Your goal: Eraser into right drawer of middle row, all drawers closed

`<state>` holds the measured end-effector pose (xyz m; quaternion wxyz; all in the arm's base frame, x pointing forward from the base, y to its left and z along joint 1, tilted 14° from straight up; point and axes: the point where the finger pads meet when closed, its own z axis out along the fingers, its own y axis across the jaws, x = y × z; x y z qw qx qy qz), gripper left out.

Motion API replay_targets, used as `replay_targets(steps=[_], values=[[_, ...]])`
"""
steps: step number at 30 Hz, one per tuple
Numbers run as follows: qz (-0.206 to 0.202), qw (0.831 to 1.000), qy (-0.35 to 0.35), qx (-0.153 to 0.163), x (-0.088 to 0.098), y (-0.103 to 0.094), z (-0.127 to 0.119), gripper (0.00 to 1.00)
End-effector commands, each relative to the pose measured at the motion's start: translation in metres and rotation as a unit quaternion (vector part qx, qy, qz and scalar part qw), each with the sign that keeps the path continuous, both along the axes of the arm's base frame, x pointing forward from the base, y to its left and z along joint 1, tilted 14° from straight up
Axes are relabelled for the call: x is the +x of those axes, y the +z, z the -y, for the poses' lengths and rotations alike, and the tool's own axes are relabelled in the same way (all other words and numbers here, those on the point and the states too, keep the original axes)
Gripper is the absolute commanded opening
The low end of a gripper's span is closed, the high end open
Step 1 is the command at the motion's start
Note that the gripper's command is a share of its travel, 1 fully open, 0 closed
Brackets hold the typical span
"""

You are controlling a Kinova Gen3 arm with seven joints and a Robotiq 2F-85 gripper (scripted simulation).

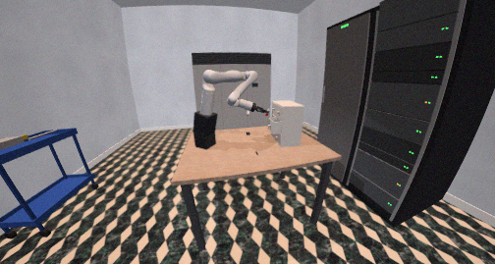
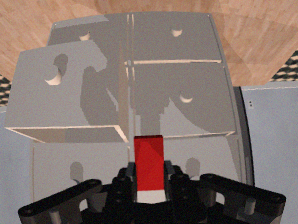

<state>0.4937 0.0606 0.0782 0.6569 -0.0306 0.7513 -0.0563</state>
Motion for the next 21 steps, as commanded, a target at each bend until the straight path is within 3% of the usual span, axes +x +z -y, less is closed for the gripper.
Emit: replay_targets(steps=[1,21], values=[[0.001,1.0,-0.003,-0.001,0.003,0.002,0.007,0.19],[0.001,1.0,-0.003,-0.001,0.018,0.009,0.033,0.19]])
